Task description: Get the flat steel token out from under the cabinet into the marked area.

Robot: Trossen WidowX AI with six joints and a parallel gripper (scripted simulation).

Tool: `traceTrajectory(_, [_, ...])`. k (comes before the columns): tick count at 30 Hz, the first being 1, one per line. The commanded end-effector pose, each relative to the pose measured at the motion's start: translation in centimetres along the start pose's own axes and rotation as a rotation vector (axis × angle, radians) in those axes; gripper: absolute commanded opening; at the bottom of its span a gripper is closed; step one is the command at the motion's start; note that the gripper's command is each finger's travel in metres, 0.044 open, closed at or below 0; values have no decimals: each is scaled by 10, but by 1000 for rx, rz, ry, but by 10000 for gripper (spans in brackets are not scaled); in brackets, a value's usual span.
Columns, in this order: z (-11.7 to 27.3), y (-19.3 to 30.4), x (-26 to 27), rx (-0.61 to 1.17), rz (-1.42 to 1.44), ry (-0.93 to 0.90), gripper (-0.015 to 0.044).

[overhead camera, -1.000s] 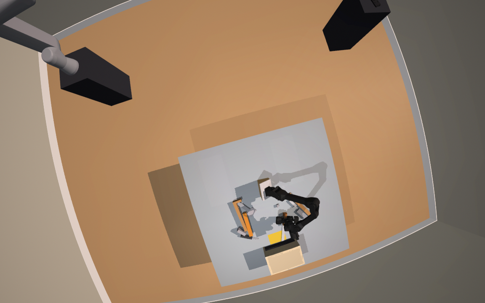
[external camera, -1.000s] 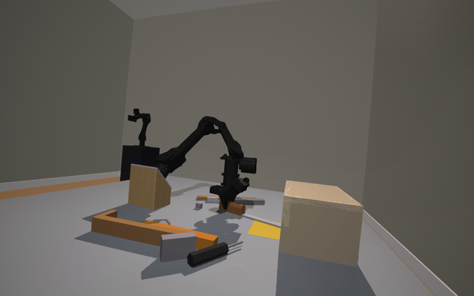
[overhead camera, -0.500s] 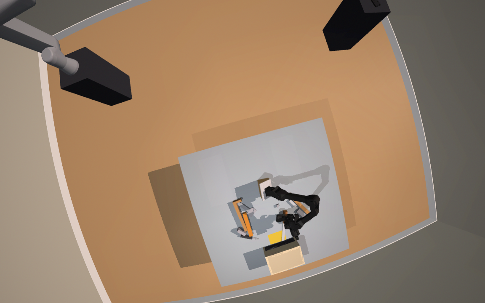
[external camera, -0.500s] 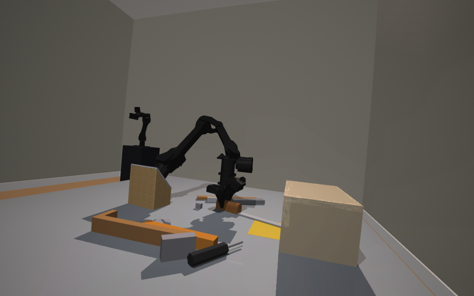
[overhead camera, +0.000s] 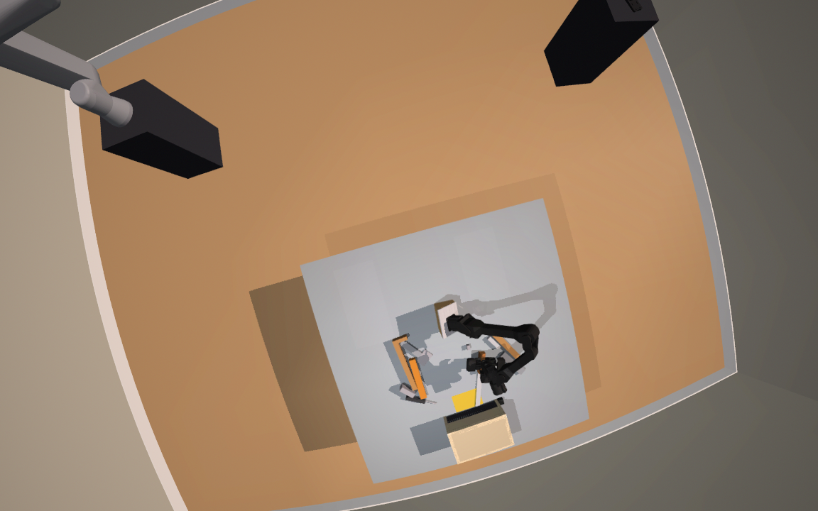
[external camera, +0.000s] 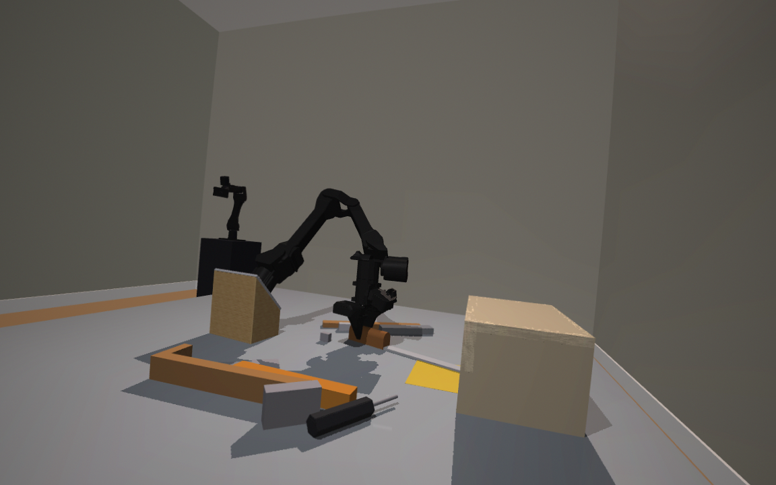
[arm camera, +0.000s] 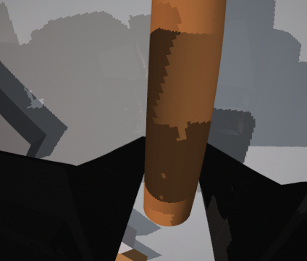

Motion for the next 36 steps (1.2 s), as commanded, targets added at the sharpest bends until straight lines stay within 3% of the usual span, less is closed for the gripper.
traceTrajectory(1, [-1, 6, -2, 3, -7, 3, 0])
traceTrajectory(21, [0, 21, -1, 1, -1, 0, 0])
traceTrajectory(28, [0, 21, -1, 1, -1, 0, 184])
traceTrajectory(33, [0, 21, -1, 1, -1, 0, 200])
traceTrajectory(36, [0, 21, -1, 4, -1, 2, 270])
Point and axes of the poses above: the point midway between the two fingers, 35 mm back from their tips, its own z axis back along the fingers, its own x axis across the jaws, y = z × x, the point moved 5 cm from there along z, back along the fingers, and after that the axes turned 10 degrees about -z, right-handed, at the moved point
